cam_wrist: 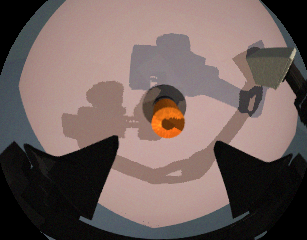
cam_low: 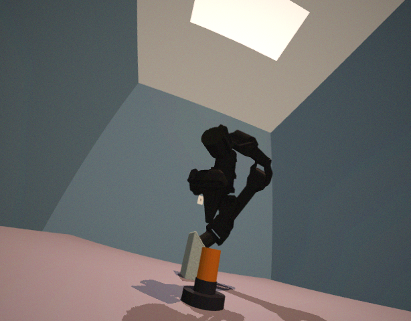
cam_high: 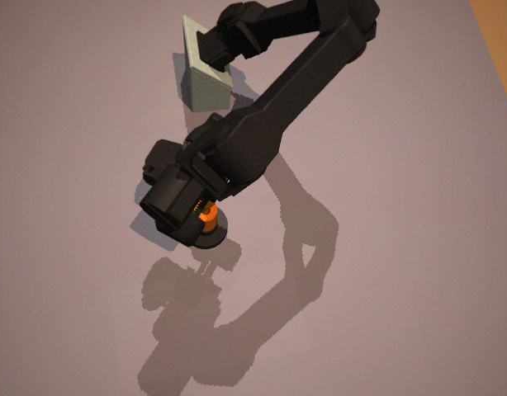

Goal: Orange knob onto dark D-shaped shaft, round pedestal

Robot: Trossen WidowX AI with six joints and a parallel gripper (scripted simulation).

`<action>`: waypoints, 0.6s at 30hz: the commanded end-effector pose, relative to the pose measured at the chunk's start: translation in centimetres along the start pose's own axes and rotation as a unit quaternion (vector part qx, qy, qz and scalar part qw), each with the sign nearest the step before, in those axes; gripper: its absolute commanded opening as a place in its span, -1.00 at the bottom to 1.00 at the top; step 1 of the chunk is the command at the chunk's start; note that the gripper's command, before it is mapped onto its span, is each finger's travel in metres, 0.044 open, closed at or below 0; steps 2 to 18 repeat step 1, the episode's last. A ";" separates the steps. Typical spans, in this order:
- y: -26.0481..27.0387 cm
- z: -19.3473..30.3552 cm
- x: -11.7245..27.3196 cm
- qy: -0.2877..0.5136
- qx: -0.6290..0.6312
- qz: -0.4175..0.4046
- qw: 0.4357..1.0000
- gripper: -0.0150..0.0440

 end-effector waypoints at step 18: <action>0.0 0.0 0.1 -0.002 0.003 0.000 1.000 1.00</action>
Point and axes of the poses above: the point midway between the two fingers, 35 mm back from their tips, its own x axis back along the fingers, its own y axis across the jaws, z = x × y, the point moved 6 cm from there along x, back along the fingers, and after that the axes turned 8 degrees about -x, right-handed, at the moved point
